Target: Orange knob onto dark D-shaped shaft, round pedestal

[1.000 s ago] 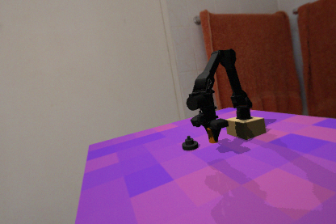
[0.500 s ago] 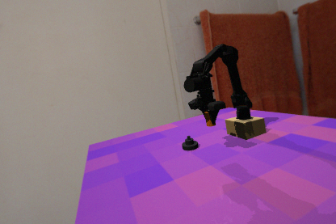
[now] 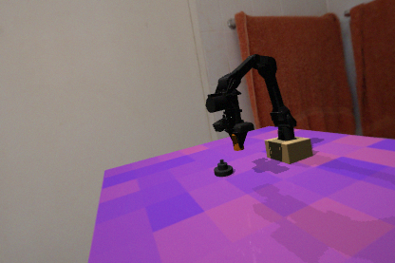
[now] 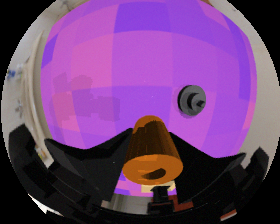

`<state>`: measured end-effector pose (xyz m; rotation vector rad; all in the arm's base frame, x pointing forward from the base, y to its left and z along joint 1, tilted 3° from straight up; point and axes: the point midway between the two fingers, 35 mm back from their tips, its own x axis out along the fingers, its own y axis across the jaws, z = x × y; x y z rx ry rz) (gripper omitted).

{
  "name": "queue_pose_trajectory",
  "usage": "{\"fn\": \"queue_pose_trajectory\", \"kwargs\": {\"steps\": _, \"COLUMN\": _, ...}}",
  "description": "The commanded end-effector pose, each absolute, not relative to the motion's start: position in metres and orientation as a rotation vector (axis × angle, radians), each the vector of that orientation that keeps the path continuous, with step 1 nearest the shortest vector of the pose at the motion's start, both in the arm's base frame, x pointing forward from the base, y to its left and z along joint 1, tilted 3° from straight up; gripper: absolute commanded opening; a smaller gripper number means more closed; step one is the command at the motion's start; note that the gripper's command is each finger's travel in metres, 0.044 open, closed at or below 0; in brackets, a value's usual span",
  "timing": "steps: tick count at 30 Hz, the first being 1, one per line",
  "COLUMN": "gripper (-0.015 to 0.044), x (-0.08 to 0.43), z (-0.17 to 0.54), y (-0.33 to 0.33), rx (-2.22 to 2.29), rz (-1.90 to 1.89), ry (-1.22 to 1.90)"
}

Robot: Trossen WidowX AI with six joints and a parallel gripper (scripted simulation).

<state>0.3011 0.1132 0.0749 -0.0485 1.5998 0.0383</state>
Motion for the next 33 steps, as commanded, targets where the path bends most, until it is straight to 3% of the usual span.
{"fn": "queue_pose_trajectory", "kwargs": {"steps": 1, "gripper": 0.0, "x": 0.307, "z": 0.072, "y": 0.103, "rx": -0.053, "rz": 0.038, "ry": 1.596}}
{"fn": "queue_pose_trajectory", "kwargs": {"steps": 33, "gripper": 0.0, "x": 0.34, "z": 0.041, "y": 0.009, "rx": -0.059, "rz": 0.031, "ry": 1.594}}
